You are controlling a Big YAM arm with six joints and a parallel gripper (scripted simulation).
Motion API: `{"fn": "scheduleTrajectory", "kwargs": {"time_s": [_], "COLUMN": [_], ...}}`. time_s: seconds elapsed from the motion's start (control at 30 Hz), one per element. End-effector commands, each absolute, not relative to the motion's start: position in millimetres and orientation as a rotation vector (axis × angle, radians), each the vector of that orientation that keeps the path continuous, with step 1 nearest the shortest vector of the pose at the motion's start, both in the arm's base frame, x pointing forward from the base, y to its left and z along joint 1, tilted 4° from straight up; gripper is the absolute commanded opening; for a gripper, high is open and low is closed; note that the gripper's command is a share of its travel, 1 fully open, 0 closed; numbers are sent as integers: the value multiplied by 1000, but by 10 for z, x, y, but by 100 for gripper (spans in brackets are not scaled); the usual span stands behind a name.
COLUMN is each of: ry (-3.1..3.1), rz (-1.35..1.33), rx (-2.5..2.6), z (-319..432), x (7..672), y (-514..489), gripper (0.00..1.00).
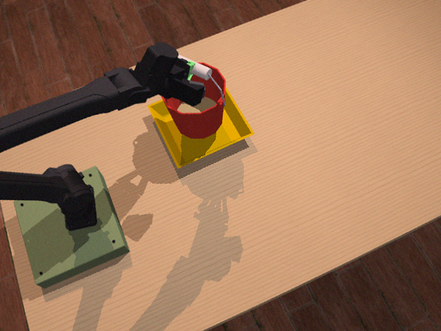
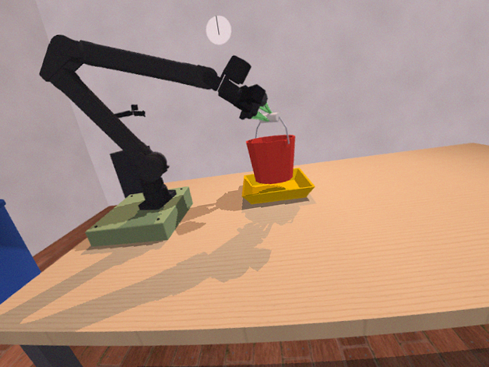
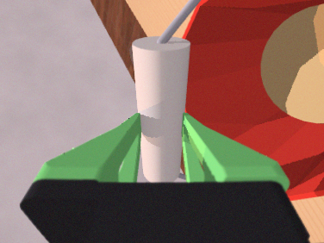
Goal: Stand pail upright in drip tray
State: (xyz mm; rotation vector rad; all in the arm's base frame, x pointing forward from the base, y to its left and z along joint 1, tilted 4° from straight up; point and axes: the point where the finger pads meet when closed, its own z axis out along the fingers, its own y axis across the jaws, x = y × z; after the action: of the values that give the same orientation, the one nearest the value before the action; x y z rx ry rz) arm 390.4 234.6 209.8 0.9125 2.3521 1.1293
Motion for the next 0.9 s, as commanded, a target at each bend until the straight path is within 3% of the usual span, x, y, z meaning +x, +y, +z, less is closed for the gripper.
{"fn": "scheduleTrajectory", "kwargs": {"time_s": [0.0, 0.87], "ry": [2272, 2314], "rz": [1191, 1149], "rx": [841, 852], "z": [2500, 2323], "x": [4031, 4034], "y": [2411, 2450], "gripper": [21, 21]}}
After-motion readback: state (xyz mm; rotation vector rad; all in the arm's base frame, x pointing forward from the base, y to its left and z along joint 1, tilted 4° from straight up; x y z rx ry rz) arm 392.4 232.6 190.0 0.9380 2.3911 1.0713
